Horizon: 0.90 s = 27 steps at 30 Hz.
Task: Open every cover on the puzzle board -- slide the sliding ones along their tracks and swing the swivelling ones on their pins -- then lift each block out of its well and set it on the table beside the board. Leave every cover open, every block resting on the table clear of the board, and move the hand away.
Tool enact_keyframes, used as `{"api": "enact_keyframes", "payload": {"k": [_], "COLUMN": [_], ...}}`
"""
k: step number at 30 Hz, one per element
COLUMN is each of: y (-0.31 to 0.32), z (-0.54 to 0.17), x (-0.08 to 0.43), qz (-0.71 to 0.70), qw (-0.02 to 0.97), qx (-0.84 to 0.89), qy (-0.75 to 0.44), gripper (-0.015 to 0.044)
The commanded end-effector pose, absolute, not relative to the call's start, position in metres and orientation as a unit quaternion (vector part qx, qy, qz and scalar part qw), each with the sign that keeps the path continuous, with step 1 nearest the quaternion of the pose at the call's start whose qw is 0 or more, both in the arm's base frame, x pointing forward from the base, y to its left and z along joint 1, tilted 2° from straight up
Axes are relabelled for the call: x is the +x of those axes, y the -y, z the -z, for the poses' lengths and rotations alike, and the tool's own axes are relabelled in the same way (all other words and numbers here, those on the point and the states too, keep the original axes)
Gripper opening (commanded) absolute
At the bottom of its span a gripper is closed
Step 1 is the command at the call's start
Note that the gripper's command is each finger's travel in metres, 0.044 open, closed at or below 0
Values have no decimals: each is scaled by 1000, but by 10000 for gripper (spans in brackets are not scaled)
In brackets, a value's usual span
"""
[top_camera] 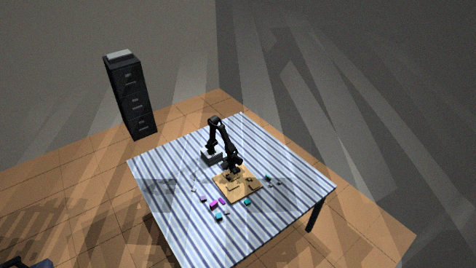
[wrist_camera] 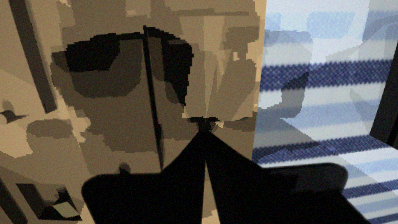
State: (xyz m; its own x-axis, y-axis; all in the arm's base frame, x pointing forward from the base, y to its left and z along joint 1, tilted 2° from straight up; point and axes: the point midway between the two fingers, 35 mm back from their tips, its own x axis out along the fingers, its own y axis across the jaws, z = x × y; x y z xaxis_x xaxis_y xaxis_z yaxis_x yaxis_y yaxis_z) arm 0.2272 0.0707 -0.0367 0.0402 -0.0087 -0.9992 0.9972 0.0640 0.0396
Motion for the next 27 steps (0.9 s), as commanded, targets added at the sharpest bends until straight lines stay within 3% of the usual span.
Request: {"api": "enact_keyframes", "payload": {"k": [1,27], "y": [-67,-41], "z": [37,37], "x": [228,233], "qz": [475,476], "qw": [529,529], "qx": [491,490], "qy": [-504,-503], "gripper": [0,0]}}
